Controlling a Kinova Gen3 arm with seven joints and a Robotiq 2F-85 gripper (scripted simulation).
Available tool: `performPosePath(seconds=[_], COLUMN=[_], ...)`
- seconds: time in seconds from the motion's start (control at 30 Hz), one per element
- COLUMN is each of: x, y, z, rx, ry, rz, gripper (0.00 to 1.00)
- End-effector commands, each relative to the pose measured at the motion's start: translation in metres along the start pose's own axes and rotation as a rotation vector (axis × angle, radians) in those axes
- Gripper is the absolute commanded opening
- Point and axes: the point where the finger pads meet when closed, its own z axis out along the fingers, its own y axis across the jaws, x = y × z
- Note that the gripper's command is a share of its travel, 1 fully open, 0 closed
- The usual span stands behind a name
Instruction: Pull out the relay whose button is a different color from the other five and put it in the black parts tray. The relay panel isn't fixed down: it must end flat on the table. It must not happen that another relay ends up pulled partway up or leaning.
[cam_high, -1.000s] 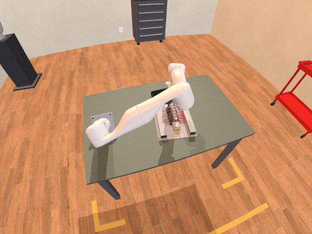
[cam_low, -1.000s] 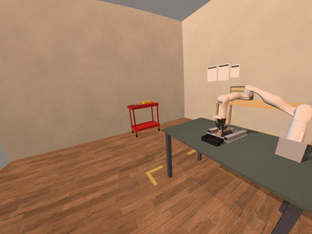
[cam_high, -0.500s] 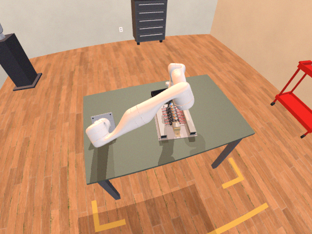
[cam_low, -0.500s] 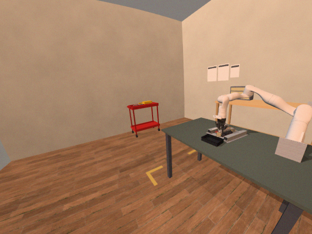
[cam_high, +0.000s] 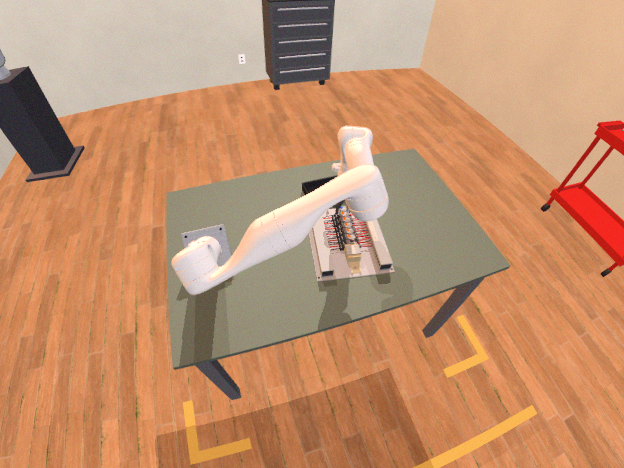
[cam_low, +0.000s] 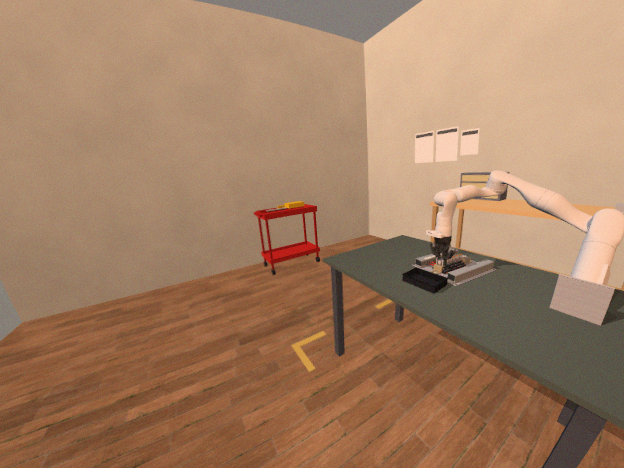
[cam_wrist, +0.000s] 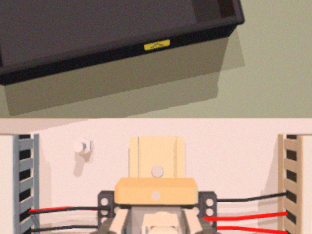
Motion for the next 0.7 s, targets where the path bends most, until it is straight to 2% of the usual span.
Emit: performPosePath(seconds=[0.0,0.33,0.67], x=[0.0004,0.0004,0.0004], y=[0.0006,0.0005,-0.0001], z=[-0.0011,-0.0012,-0.0013], rx=[0.008,0.003,-0.021], ry=[0.001,0.001,0.001], rz=[0.0,0.0,0.0], gripper=[0.0,0.0,0.0])
